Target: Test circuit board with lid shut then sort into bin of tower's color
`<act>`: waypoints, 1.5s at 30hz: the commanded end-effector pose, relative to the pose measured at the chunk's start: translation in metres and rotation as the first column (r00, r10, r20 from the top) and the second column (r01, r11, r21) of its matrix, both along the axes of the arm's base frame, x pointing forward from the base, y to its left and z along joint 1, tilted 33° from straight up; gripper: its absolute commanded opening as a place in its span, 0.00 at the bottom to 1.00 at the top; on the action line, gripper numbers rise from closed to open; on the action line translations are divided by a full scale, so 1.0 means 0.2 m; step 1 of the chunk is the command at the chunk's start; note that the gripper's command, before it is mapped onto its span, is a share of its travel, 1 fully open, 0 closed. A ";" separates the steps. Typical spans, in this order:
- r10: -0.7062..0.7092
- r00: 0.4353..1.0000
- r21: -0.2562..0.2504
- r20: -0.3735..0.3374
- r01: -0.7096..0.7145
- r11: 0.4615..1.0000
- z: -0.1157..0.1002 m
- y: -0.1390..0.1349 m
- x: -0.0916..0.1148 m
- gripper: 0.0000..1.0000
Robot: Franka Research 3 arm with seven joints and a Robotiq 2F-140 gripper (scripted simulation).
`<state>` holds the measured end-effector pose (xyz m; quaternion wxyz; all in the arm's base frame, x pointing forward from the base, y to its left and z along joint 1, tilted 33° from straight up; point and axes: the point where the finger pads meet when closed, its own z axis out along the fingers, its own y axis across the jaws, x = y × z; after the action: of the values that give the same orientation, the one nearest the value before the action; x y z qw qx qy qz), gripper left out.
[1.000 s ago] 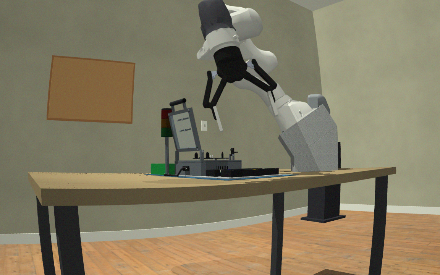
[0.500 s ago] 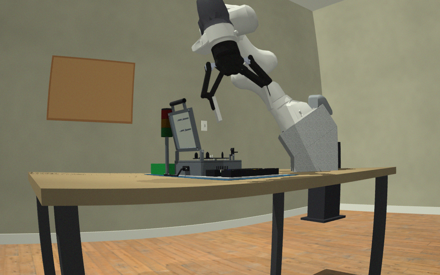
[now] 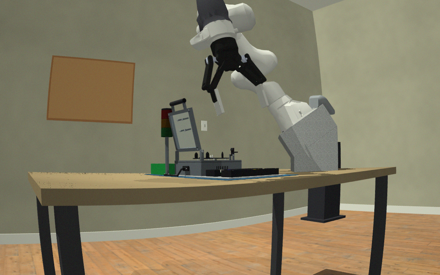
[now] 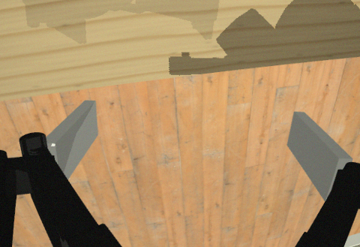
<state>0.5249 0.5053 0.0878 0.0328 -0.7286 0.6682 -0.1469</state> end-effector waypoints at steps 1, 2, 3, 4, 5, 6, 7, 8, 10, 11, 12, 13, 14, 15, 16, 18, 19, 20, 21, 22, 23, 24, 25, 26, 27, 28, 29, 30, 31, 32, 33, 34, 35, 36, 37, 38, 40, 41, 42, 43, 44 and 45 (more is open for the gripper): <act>0.155 0.987 -0.053 -0.027 -0.157 0.986 0.02 -0.03 -0.01 1.00; 0.172 0.985 -0.058 -0.031 -0.174 0.983 0.03 -0.03 -0.02 1.00; 0.189 0.981 -0.063 -0.035 -0.191 0.980 0.03 -0.03 -0.02 1.00; 0.206 0.978 -0.067 -0.039 -0.208 0.976 0.04 -0.04 -0.03 1.00; 0.222 0.974 -0.072 -0.042 -0.225 0.972 0.04 -0.04 -0.03 1.00; 0.239 0.970 -0.077 -0.046 -0.242 0.967 0.05 -0.05 -0.03 1.00; 0.255 0.966 -0.082 -0.051 -0.259 0.962 0.06 -0.05 -0.04 1.00; 0.272 0.961 -0.086 -0.055 -0.275 0.957 0.06 -0.05 -0.04 1.00; 0.304 0.951 -0.095 -0.063 -0.309 0.946 0.07 -0.06 -0.05 1.00; 0.320 0.945 -0.099 -0.068 -0.325 0.940 0.08 -0.07 -0.06 1.00; 0.335 0.939 -0.104 -0.072 -0.341 0.934 0.08 -0.07 -0.06 1.00; 0.335 0.939 -0.104 -0.072 -0.341 0.934 0.08 -0.07 -0.06 1.00; 0.335 0.939 -0.104 -0.072 -0.341 0.934 0.08 -0.07 -0.06 1.00; 0.376 0.923 -0.115 -0.084 -0.384 0.916 0.10 -0.08 -0.07 1.00; 0.391 0.916 -0.118 -0.089 -0.400 0.909 0.10 -0.09 -0.08 1.00; 0.422 0.901 -0.126 -0.099 -0.432 0.893 0.11 -0.09 -0.08 1.00; 0.437 0.894 -0.130 -0.104 -0.447 0.885 0.12 -0.10 -0.09 1.00; 0.451 0.886 -0.134 -0.109 -0.463 0.876 0.12 -0.10 -0.09 1.00; 0.466 0.878 -0.137 -0.114 -0.478 0.868 0.13 -0.11 -0.10 1.00; 0.480 0.869 -0.140 -0.119 -0.493 0.859 0.13 -0.11 -0.10 1.00; 0.494 0.861 -0.144 -0.124 -0.508 0.849 0.14 -0.11 -0.11 1.00; 0.508 0.852 -0.147 -0.129 -0.523 0.840 0.14 -0.12 -0.11 1.00; 0.521 0.843 -0.150 -0.135 -0.537 0.830 0.15 -0.12 -0.11 1.00; 0.535 0.833 -0.153 -0.140 -0.552 0.820 0.16 -0.13 -0.12 1.00; 0.548 0.824 -0.156 -0.145 -0.566 0.810 0.16 -0.13 -0.12 1.00; 0.561 0.814 -0.159 -0.151 -0.580 0.799 0.17 -0.14 -0.13 1.00; 0.574 0.804 -0.162 -0.156 -0.594 0.788 0.17 -0.14 -0.13 1.00; 0.574 0.804 -0.162 -0.156 -0.594 0.788 0.17 -0.14 -0.13 1.00; 0.574 0.804 -0.162 -0.156 -0.594 0.788 0.17 -0.14 -0.13 1.00; 0.607 0.776 -0.169 -0.171 -0.630 0.758 0.18 -0.15 -0.14 1.00; 0.619 0.766 -0.171 -0.176 -0.643 0.747 0.19 -0.16 -0.15 1.00; 0.631 0.754 -0.173 -0.182 -0.656 0.735 0.19 -0.16 -0.15 1.00; 0.642 0.743 -0.176 -0.188 -0.669 0.722 0.20 -0.16 -0.16 1.00; 0.654 0.732 -0.178 -0.193 -0.681 0.710 0.20 -0.17 -0.16 1.00; 0.665 0.720 -0.180 -0.199 -0.694 0.697 0.21 -0.17 -0.17 1.00; 0.676 0.708 -0.182 -0.205 -0.706 0.685 0.21 -0.18 -0.17 1.00; 0.697 0.684 -0.185 -0.217 -0.729 0.659 0.22 -0.19 -0.18 1.00; 0.707 0.672 -0.187 -0.223 -0.741 0.645 0.23 -0.19 -0.18 1.00; 0.717 0.659 -0.188 -0.228 -0.752 0.632 0.23 -0.19 -0.19 1.00; 0.726 0.646 -0.190 -0.234 -0.763 0.618 0.24 -0.20 -0.19 1.00; 0.735 0.634 -0.191 -0.240 -0.774 0.604 0.24 -0.20 -0.20 1.00; 0.745 0.620 -0.192 -0.246 -0.784 0.590 0.25 -0.21 -0.20 1.00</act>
<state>0.4867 0.4685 0.1348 -0.0414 -0.9285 0.3320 -0.1610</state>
